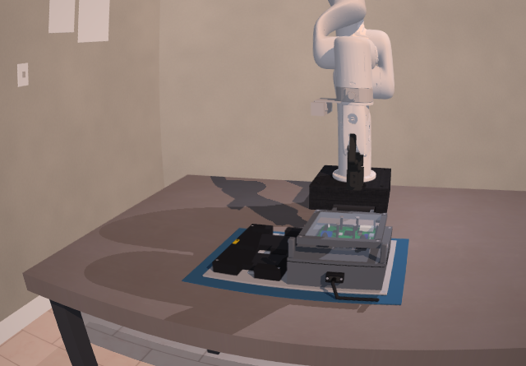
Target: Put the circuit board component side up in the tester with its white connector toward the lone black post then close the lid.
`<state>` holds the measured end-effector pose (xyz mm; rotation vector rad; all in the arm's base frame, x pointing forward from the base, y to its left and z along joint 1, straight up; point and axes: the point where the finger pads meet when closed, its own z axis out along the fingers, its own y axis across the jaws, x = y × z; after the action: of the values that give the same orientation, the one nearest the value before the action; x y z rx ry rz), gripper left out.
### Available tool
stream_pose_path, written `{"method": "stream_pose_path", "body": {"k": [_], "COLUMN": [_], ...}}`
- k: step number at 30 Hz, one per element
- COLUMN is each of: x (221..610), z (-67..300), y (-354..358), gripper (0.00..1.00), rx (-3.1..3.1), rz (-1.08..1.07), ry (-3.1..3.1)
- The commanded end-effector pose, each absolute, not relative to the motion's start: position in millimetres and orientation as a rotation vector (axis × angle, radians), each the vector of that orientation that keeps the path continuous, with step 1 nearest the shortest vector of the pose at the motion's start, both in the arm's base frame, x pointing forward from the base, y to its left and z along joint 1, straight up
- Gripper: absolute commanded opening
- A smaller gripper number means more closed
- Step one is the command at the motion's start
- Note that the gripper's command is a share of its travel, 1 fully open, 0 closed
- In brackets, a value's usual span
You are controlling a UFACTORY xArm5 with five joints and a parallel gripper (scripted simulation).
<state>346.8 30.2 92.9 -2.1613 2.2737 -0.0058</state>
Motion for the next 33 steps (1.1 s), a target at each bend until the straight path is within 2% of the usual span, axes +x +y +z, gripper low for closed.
{"method": "stream_pose_path", "body": {"k": [1, 14, 26, 27, 33], "x": [347.4, 347.2, 347.2, 347.2, 347.2], "z": [108.9, 129.4, 133.1, 133.1, 133.1], "y": [30.3, 30.3, 30.3, 30.3, 30.3], "gripper": [0.24, 0.24, 0.24, 1.00, 1.00], "rx": [-2.160, -2.160, -2.160, -2.160, -2.160], "rz": [-0.008, -0.008, -0.008, -0.008, -0.008], "ry": [2.272, 2.272, 2.272, 2.272, 2.272]}}
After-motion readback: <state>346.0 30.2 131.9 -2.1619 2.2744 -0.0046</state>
